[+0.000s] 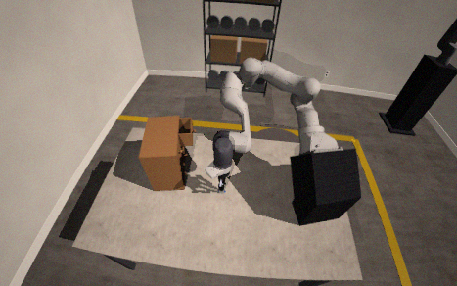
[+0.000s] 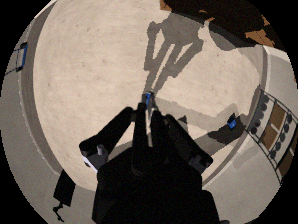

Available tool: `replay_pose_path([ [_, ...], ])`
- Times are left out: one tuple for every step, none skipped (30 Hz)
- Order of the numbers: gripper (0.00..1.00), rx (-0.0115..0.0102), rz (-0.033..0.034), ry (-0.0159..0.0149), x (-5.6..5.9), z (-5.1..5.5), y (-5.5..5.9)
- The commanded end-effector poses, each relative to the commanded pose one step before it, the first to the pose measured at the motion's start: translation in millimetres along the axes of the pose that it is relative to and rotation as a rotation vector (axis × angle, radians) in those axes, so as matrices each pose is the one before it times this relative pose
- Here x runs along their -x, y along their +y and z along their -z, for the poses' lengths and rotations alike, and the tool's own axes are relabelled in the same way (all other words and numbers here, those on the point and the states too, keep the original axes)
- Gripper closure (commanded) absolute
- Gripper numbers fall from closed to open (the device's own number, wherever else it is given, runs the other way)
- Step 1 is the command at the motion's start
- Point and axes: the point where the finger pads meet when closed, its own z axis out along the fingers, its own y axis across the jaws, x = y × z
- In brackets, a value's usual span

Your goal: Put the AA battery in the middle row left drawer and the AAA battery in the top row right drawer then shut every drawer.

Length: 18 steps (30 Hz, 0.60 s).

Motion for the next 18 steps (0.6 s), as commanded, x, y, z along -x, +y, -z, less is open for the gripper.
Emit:
replay_pose_path([
  [0.97,-0.00127,-0.00365,0.00008,-0.02,-1.67,-0.26],
  [0.97,0.0,0.0,0.0,0.0,0.0,0.0],
  [0.97,0.0,0.0,0.0,0.0,0.0,0.0],
  [0.97,0.0,0.0,0.0,0.0,0.0,0.0],
  [0.97,0.0,0.0,0.0,0.0,0.0,0.0],
  [0.97,0.0,0.0,0.0,0.0,0.0,0.0],
  [0.97,0.0,0.0,0.0,0.0,0.0,0.0],
  [0.97,0.0,0.0,0.0,0.0,0.0,0.0],
  [0.97,0.0,0.0,0.0,0.0,0.0,0.0],
  [0.97,0.0,0.0,0.0,0.0,0.0,0.0],
  [0.97,0.0,0.0,0.0,0.0,0.0,0.0],
  [0.97,0.0,0.0,0.0,0.0,0.0,0.0],
  [0.97,0.0,0.0,0.0,0.0,0.0,0.0],
  [0.97,0.0,0.0,0.0,0.0,0.24,0.0],
  [0.97,0.0,-0.00001,0.0,0.0,1.5,0.0],
  [0.97,0.0,0.00001,0.0,0.0,3.51,0.0],
  [0.97,0.0,0.0,0.0,0.0,5.85,0.0],
  [0.97,0.0,0.0,0.0,0.0,8.16,0.0],
])
